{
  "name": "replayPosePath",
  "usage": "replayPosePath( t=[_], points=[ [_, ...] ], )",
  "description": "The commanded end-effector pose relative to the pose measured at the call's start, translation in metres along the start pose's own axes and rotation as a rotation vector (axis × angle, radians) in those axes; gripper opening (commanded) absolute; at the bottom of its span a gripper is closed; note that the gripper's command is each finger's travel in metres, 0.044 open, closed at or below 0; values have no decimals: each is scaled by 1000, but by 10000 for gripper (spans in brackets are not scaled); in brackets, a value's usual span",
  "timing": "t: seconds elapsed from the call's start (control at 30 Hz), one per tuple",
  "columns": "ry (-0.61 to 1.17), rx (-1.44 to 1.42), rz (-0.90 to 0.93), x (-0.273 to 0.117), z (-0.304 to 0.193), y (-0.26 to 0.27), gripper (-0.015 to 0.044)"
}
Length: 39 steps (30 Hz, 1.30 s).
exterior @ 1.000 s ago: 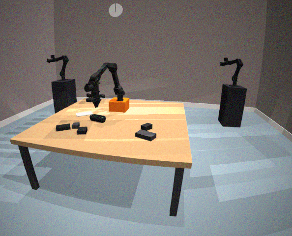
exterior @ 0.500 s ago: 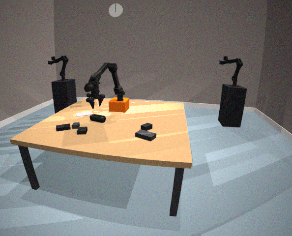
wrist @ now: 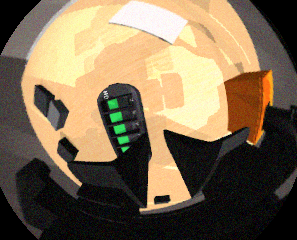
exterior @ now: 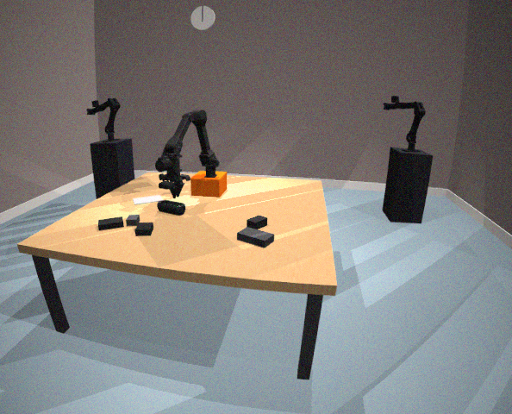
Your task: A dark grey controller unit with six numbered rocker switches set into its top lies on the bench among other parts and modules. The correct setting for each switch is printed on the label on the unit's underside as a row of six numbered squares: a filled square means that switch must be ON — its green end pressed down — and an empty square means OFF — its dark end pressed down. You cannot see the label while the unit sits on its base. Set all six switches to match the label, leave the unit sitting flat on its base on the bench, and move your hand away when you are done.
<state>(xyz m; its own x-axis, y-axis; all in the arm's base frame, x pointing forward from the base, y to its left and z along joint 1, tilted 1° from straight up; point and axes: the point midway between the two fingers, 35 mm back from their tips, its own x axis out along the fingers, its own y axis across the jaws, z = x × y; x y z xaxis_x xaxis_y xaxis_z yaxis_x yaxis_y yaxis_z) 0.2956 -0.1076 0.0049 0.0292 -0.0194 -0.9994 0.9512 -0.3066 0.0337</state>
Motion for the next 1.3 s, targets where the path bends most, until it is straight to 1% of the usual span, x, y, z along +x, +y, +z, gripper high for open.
replayPosePath(
  t=[0.0,0.8,0.87,0.97,1.17,1.27],
  points=[
    [3,-8,11,4,-1,-4,0],
    [0,-3,11,3,0,-3,0],
    [0,-3,11,-8,0,-2,53],
    [0,-3,11,-44,0,-3,131],
    [0,-3,11,-47,0,-3,289],
    [0,-3,11,-47,0,-3,210]
  ],
)
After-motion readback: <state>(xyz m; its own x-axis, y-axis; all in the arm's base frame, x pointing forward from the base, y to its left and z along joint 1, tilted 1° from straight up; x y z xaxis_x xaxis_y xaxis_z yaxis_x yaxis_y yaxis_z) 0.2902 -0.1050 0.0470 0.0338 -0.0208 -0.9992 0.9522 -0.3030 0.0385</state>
